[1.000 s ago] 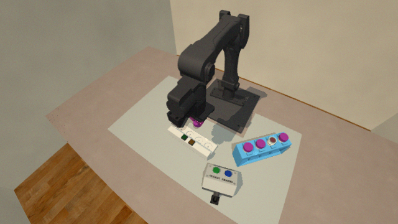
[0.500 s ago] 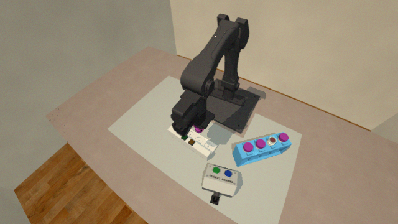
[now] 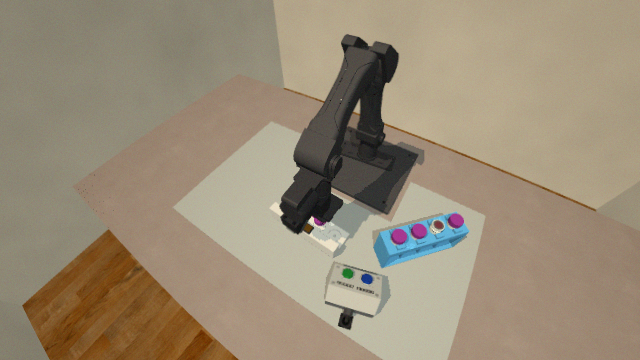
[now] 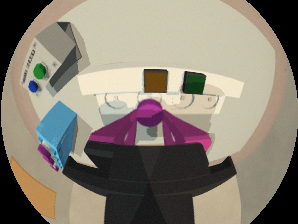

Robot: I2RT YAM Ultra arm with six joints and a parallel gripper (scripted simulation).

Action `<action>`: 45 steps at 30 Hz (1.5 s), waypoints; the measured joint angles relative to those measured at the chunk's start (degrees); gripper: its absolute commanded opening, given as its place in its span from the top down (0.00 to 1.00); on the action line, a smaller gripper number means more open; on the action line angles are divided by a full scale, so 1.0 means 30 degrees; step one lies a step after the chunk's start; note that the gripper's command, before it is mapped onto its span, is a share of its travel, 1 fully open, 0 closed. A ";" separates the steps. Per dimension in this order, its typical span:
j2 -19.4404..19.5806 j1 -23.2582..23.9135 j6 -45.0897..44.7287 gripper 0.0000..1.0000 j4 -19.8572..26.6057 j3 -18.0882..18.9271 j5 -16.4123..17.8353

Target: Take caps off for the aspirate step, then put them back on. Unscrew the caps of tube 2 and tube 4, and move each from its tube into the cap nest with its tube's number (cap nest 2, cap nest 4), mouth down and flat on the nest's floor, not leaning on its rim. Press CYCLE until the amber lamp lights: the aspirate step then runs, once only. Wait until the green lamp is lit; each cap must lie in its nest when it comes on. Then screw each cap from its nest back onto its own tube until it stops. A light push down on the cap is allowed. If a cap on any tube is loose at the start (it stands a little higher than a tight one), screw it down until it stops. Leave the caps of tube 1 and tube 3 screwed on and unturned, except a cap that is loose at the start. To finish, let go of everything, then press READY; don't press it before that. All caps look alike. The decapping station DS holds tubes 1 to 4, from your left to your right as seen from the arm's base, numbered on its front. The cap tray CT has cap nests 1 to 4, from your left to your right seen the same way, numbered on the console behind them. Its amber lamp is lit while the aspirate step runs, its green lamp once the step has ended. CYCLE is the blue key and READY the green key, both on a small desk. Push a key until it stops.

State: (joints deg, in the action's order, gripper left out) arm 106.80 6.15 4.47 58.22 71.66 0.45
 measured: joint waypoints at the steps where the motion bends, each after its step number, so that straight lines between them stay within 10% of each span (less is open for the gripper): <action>1: 0.0153 0.0000 0.0000 1.00 -0.0328 -0.0219 0.0000; 45: 0.0561 -0.0007 0.0000 1.00 -0.2251 -0.1180 0.0000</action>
State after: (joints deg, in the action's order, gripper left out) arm 108.49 6.13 4.47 51.46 68.12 0.45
